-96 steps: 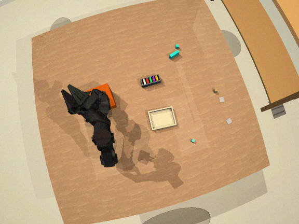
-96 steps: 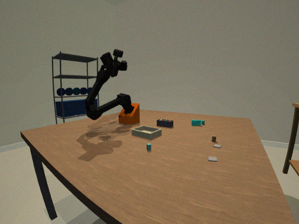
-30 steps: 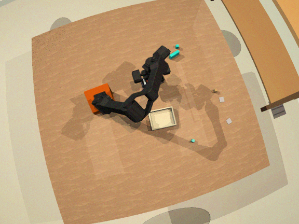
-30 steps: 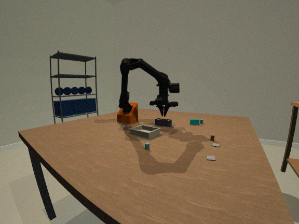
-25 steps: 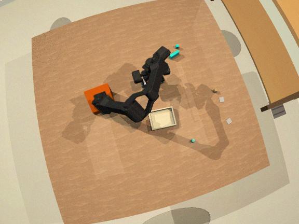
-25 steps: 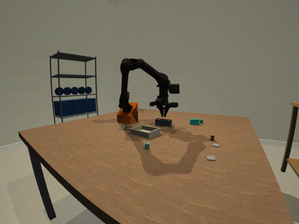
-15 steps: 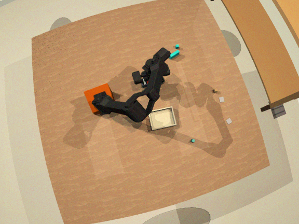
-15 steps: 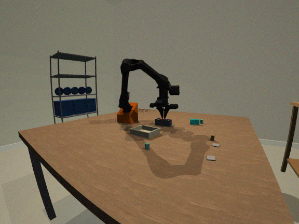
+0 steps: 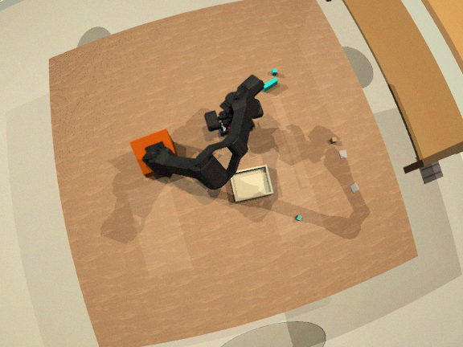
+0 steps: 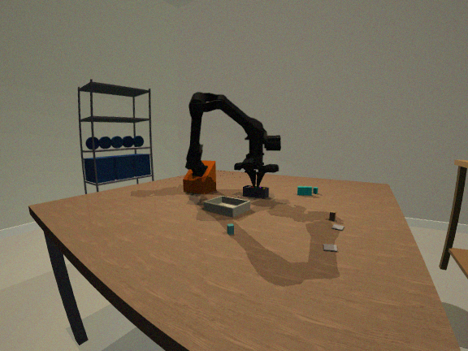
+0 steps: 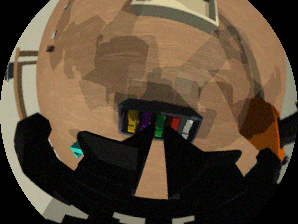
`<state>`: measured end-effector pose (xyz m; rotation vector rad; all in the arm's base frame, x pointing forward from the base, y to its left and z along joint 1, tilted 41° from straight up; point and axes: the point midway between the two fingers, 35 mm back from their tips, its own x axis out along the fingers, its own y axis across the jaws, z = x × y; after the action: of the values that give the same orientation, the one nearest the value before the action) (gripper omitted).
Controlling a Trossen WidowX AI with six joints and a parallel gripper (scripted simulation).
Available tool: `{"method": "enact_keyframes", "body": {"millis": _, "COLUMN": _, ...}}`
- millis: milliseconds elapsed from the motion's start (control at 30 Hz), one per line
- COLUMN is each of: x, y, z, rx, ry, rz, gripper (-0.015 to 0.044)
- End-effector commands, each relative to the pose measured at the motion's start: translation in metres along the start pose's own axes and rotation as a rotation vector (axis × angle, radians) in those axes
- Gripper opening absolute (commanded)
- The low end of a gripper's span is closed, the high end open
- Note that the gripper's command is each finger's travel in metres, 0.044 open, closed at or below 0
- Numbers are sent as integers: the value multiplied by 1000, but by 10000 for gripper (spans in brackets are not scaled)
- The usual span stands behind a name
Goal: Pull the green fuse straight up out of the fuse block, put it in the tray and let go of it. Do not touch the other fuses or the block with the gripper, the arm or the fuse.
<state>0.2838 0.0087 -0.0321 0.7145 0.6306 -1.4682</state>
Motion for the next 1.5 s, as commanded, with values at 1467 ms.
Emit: {"method": "enact_keyframes", "body": {"millis": 1467, "x": -5, "y": 0, "z": 0, "rx": -2, "ry": 0, "rz": 0, "gripper": 0}}
